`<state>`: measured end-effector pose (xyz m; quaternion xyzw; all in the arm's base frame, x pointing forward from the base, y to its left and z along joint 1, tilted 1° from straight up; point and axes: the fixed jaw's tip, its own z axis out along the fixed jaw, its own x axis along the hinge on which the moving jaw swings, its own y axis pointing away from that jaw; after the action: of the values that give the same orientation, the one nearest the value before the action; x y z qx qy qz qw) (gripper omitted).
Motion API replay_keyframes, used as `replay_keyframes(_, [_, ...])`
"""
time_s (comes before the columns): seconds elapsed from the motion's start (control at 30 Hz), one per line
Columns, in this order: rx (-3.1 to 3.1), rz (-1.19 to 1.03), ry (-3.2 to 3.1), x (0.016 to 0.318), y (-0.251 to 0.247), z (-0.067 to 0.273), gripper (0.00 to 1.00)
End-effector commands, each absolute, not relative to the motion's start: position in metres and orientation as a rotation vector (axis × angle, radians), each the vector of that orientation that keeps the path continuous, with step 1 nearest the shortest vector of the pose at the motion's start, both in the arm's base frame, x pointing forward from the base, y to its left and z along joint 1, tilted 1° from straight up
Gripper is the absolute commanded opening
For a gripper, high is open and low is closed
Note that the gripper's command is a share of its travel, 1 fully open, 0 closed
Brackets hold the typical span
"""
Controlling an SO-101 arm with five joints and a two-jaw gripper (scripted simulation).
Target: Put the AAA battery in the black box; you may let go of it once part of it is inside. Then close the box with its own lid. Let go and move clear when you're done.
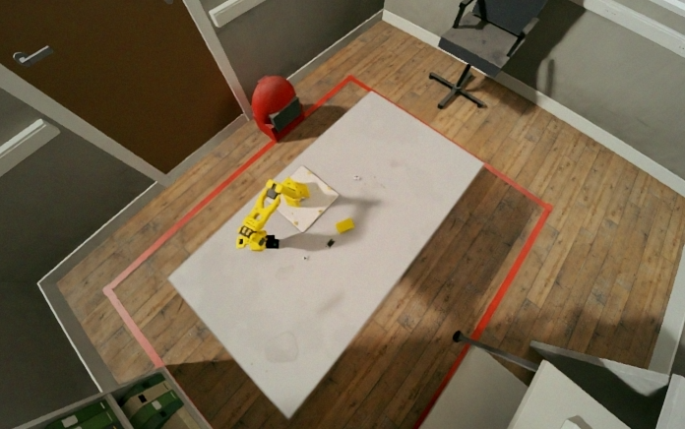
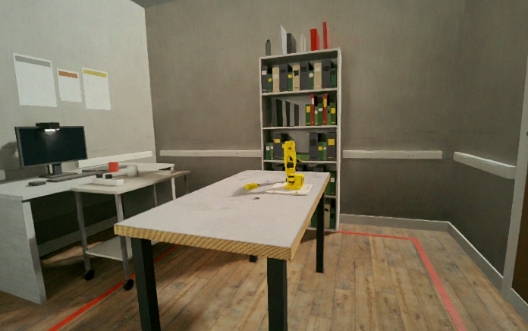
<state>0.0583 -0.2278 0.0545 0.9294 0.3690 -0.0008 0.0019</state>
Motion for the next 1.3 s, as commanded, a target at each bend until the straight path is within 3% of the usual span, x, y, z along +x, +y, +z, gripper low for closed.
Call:
replay_keyframes(0.0, [2.935,0.001,1.131,0.0561,-0.2271,0.0539,0.23])
replay_keyframes(1.27, [2.976,0.001,1.020,0.0552,-0.2263,0.0539,0.23])
